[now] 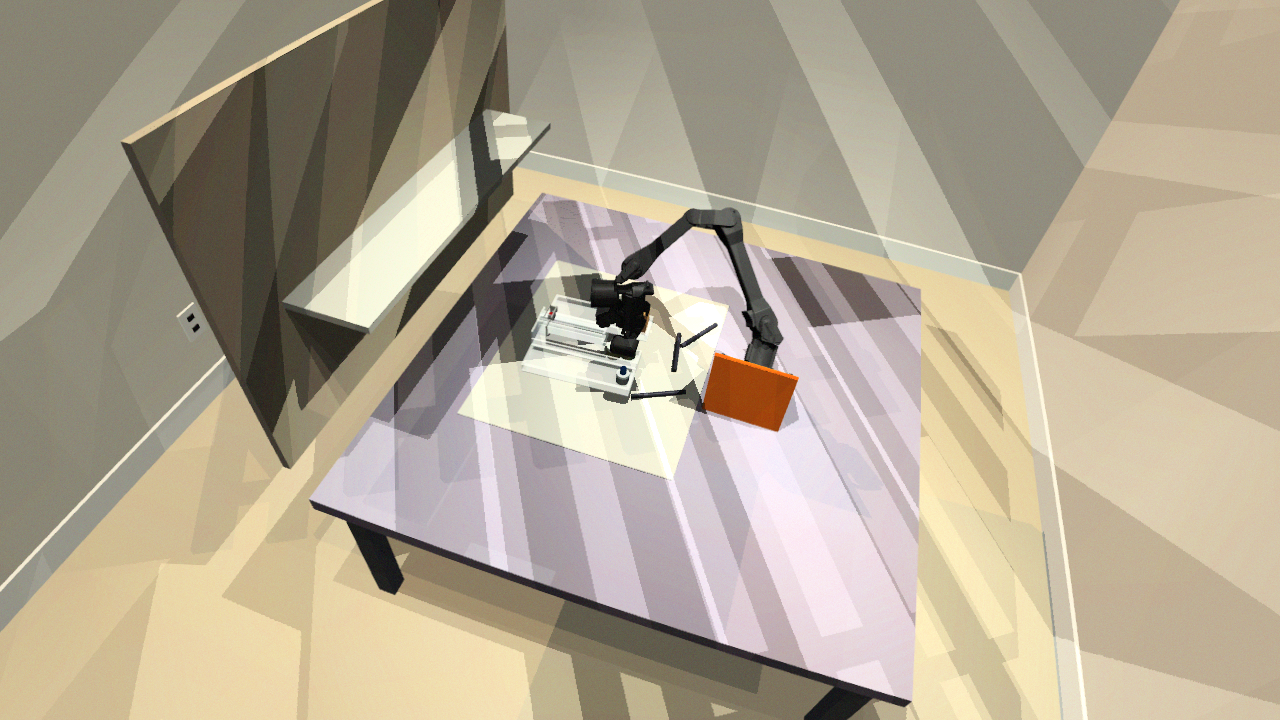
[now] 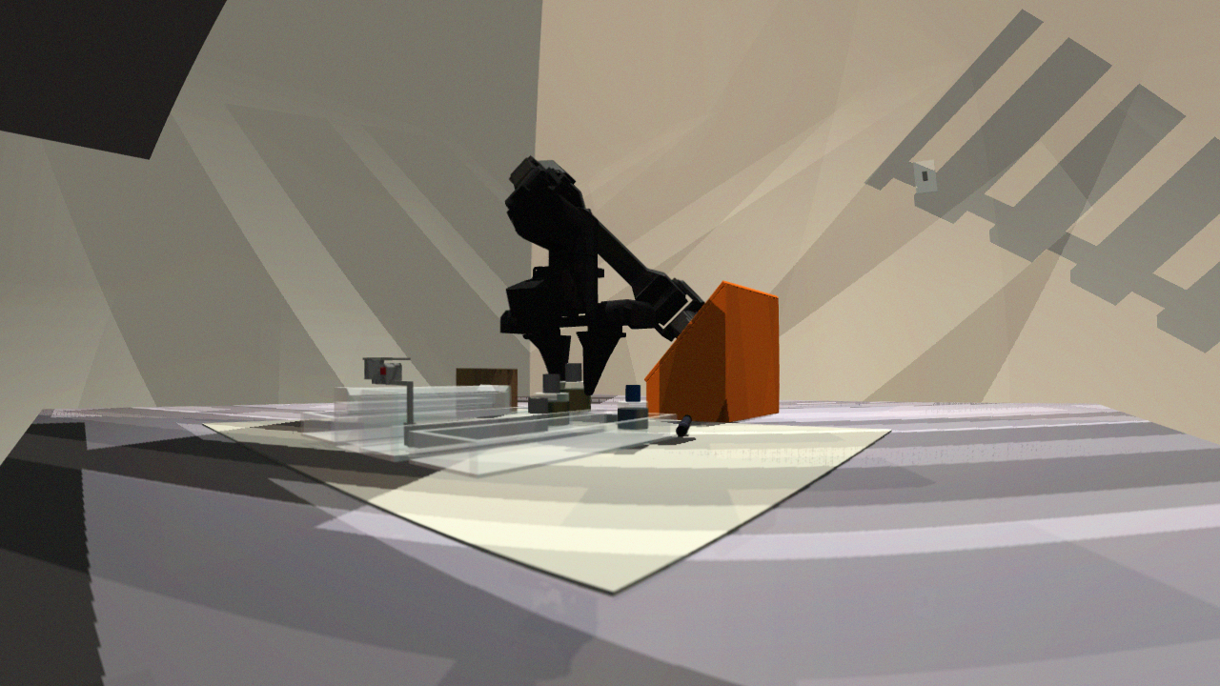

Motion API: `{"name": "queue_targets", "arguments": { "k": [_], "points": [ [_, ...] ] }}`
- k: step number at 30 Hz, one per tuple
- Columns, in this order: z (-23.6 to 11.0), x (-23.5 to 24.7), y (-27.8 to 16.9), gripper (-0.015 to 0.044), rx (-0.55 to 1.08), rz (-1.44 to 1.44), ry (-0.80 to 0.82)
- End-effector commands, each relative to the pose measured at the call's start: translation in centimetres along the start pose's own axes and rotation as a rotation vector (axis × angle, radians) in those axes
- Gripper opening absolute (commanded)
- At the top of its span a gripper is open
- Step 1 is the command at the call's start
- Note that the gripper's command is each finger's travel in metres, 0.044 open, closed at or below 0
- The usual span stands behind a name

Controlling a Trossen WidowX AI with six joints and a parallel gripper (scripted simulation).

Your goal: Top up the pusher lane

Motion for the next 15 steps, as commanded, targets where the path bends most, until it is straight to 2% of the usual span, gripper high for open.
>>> {"name": "queue_targets", "arguments": {
  "k": [1,15],
  "points": [
    [0.22,-0.12,0.31,0.0000,-0.012,0.008,-0.005],
    [0.75,-0.24,0.24,0.0000,-0.012,0.008,-0.005]
  ]
}}
Point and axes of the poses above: the point midway between the two fingers, 35 mm back from their tips, its own z axis out along the fingers, its own x axis across the jaws, y = z × x, the point moved 5 cm from there along -z, back along the fingers, and after that the axes turned 13 degrees about z, right-handed, at the moved point
